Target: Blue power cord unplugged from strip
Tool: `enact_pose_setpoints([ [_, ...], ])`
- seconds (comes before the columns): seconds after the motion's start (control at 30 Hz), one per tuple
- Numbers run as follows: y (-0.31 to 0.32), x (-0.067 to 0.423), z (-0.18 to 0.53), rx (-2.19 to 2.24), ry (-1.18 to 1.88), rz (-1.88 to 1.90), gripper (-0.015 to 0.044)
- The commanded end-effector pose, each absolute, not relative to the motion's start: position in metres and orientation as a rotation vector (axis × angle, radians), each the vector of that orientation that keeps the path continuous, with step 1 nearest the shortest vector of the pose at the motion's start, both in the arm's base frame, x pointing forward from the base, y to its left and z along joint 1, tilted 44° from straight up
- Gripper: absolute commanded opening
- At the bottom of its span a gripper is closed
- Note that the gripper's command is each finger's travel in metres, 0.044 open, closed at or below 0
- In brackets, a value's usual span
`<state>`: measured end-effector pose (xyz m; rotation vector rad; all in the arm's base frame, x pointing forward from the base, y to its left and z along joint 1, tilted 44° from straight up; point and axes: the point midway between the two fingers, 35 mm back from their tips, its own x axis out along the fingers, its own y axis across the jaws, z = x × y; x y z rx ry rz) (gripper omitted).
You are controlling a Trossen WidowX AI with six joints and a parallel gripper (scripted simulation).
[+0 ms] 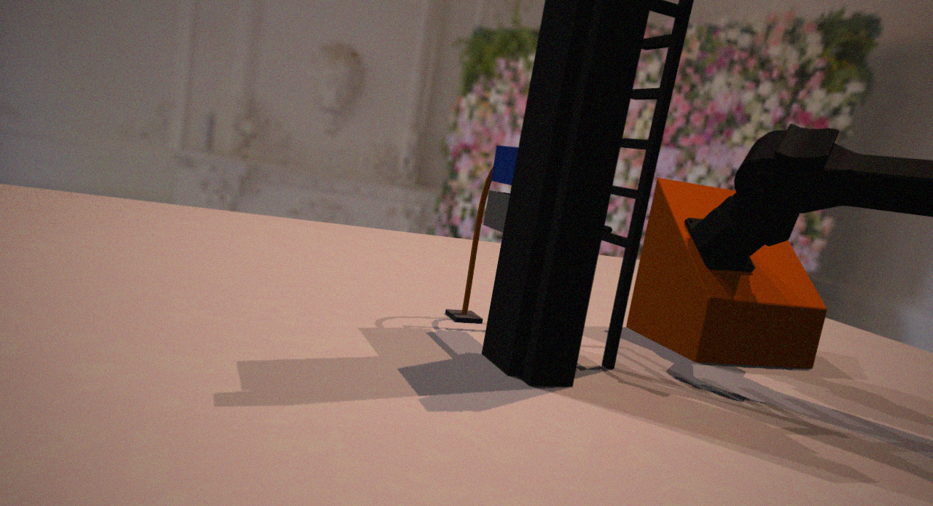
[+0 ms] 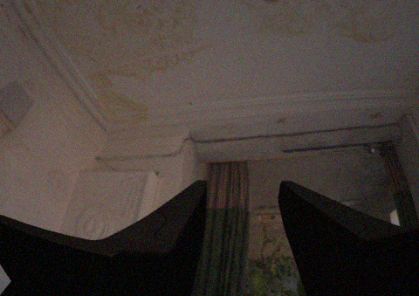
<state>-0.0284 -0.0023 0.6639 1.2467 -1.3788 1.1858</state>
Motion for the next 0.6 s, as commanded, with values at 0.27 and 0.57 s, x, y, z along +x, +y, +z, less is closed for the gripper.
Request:
enact_pose_setpoints([
  [0.27, -0.129, 0.119, 0.626, 1.508, -1.246, 0.492, 0.0160],
  [0.57, -0.197, 0.211, 0.554, 1.573, -1.005, 0.023, 0.0160],
])
